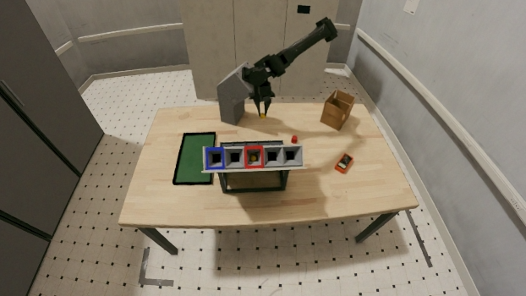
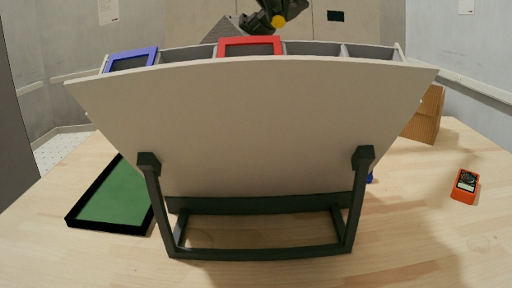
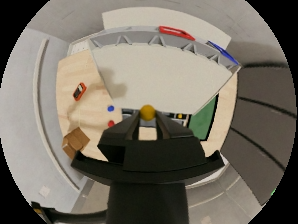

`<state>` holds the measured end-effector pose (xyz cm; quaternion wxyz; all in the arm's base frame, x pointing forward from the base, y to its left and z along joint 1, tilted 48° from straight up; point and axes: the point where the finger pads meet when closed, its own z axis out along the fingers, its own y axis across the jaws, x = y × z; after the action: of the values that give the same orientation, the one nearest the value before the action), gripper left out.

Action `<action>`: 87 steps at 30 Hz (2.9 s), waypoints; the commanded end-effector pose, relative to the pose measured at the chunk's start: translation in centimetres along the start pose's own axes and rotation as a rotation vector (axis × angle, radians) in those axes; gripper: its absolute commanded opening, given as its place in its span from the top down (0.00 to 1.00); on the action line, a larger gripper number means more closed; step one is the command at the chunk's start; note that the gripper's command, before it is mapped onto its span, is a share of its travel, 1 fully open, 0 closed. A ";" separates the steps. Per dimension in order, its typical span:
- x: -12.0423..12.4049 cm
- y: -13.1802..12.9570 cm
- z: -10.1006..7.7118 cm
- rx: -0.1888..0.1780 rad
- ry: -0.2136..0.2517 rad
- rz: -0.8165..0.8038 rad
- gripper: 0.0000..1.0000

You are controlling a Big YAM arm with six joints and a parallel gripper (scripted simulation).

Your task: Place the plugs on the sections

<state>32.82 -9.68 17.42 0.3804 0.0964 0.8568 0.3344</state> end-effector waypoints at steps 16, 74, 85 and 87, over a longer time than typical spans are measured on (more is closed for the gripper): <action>-4.4 10.2 -2.5 0.049 -0.085 0.074 1.00; -20.3 8.9 3.2 0.050 -0.091 0.072 1.00; -20.4 8.9 3.3 0.050 -0.092 0.072 1.00; -20.4 8.9 3.3 0.050 -0.092 0.072 1.00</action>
<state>46.99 -9.52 30.89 0.3808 0.1624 0.8496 0.3269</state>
